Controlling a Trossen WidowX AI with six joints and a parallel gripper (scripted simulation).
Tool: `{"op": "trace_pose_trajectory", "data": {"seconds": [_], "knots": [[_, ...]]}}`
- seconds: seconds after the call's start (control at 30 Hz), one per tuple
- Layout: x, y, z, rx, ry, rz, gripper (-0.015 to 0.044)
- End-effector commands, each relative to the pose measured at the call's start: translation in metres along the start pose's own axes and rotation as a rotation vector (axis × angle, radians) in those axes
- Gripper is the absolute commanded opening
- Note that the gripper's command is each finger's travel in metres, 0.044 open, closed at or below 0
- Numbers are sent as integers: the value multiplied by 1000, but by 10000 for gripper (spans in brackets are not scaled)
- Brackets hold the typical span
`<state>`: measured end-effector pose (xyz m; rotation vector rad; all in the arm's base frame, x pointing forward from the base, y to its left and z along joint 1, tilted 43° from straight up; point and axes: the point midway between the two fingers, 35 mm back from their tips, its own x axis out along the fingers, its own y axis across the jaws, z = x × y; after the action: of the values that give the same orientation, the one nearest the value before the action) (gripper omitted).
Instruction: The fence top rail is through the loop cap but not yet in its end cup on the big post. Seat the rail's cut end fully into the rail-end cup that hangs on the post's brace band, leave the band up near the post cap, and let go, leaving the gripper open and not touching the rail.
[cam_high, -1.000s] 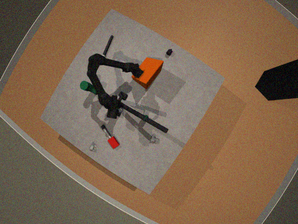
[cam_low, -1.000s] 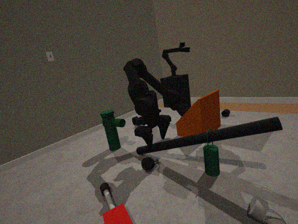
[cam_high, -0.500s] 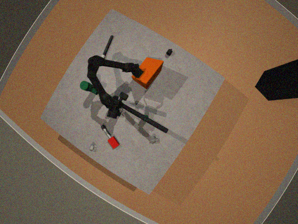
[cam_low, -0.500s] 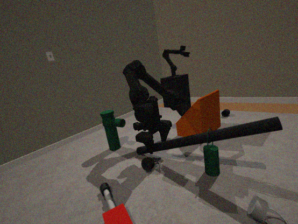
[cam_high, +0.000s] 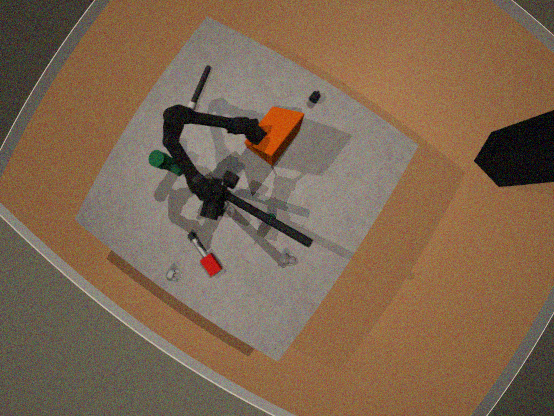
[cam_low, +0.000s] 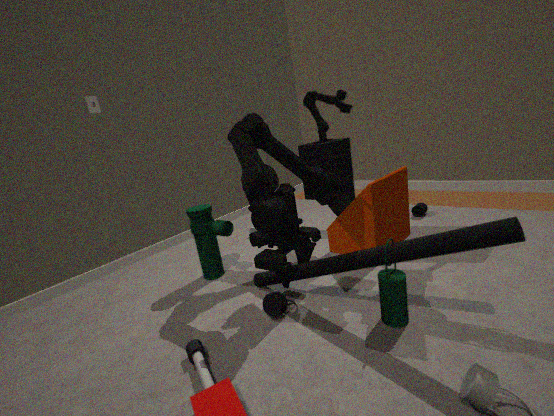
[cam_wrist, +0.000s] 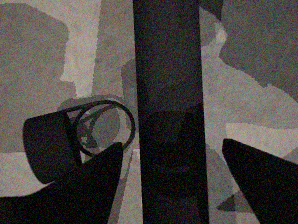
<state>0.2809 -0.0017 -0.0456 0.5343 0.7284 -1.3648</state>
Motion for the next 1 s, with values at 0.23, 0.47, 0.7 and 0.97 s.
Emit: {"op": "trace_pose_trajectory", "data": {"seconds": [0.23, 0.47, 0.7, 0.97], "knots": [[3, -3, -1, -12, -7, -7, 144], [-1, -1, 0, -12, -6, -7, 19], [-9, 0, 3, -10, -31, -15, 0], [-35, -2, 17, -6, -153, -36, 0]]}}
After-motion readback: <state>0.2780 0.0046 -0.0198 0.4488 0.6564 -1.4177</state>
